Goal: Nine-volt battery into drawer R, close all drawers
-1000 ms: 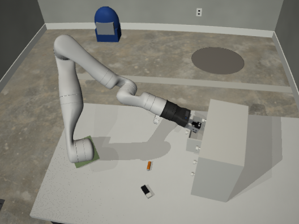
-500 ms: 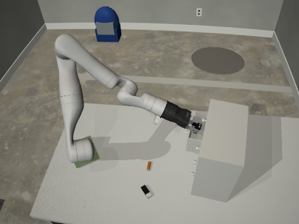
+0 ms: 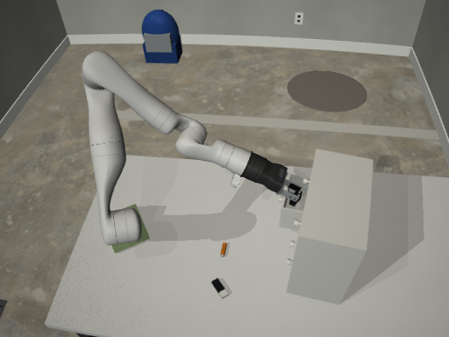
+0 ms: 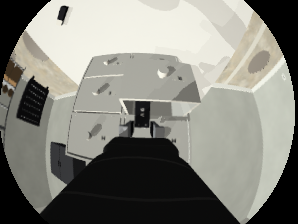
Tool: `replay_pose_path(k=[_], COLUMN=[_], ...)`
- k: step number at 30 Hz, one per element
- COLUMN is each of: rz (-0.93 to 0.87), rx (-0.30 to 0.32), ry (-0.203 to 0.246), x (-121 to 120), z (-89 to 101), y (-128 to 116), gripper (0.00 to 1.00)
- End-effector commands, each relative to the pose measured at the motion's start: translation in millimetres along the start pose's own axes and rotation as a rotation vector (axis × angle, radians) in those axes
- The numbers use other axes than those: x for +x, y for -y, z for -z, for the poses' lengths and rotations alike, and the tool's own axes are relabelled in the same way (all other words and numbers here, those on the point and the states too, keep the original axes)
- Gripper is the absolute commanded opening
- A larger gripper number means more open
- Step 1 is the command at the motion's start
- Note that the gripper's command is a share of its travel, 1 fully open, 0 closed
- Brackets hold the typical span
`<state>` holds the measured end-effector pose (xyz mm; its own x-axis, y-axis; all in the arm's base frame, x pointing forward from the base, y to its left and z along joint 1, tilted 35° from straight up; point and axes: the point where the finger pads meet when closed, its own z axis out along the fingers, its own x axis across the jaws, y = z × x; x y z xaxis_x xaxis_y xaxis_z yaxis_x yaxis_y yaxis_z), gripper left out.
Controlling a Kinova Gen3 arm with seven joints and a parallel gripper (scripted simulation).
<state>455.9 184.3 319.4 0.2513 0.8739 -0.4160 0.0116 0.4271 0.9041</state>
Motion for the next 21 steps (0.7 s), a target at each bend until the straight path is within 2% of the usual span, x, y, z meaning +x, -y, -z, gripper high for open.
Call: replay_pose_path(k=[1, 4, 5, 6, 21], rz=[-0.001, -0.001, -0.001, -0.001, -0.001], rx=[-0.001, -0.001, -0.001, -0.001, -0.001], ry=[-0.001, -0.001, -0.001, -0.001, -0.001], x=[0.2, 0.2, 0.2, 0.2, 0.2], z=[0.1, 0.1, 0.1, 0.1, 0.4], y=[-0.6, -0.6, -0.6, -0.6, -0.5], gripper=[0.69, 0.81, 0.81, 1.00, 1.00])
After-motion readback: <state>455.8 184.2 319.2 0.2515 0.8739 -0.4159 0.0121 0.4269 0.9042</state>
